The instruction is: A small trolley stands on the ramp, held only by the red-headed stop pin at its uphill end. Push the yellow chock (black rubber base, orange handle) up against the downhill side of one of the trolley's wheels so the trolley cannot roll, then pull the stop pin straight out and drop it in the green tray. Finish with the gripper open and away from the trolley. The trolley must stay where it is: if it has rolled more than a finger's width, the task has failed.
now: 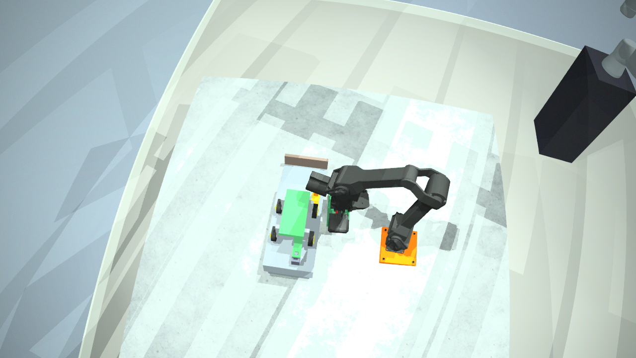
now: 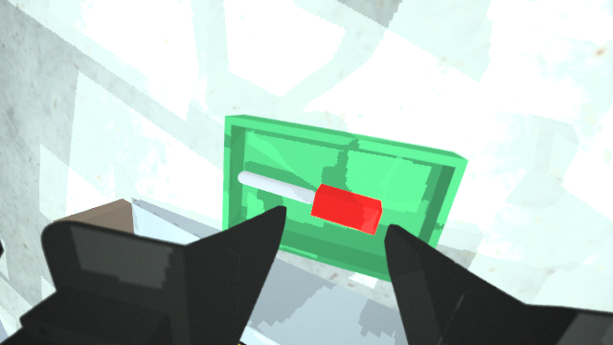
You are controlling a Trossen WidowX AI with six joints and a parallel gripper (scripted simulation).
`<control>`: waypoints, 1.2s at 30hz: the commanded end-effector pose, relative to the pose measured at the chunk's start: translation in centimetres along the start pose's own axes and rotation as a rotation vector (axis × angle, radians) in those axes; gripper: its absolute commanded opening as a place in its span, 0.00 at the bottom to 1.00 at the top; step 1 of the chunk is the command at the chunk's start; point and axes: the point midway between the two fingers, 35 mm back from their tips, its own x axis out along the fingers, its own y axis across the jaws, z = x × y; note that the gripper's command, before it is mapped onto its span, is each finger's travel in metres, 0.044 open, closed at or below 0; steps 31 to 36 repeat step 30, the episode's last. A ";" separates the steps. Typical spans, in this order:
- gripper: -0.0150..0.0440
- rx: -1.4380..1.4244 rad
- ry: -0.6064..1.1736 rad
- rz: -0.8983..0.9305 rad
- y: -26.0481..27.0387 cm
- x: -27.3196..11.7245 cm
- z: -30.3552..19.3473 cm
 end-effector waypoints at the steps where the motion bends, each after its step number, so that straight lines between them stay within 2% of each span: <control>1: 0.80 0.000 0.000 0.000 0.0 0.0 0.0; 2: 0.83 0.000 0.000 0.000 0.0 0.0 0.0; 7: 0.83 0.000 0.000 0.000 0.0 -0.1 0.0; 13: 0.83 0.002 -0.005 0.001 0.3 -2.4 0.2; 17: 1.00 0.002 -0.005 0.001 0.5 -3.5 0.3; 30: 1.00 0.002 -0.005 0.001 1.2 -7.6 0.4; 36: 1.00 0.002 -0.005 0.001 1.2 -7.6 0.4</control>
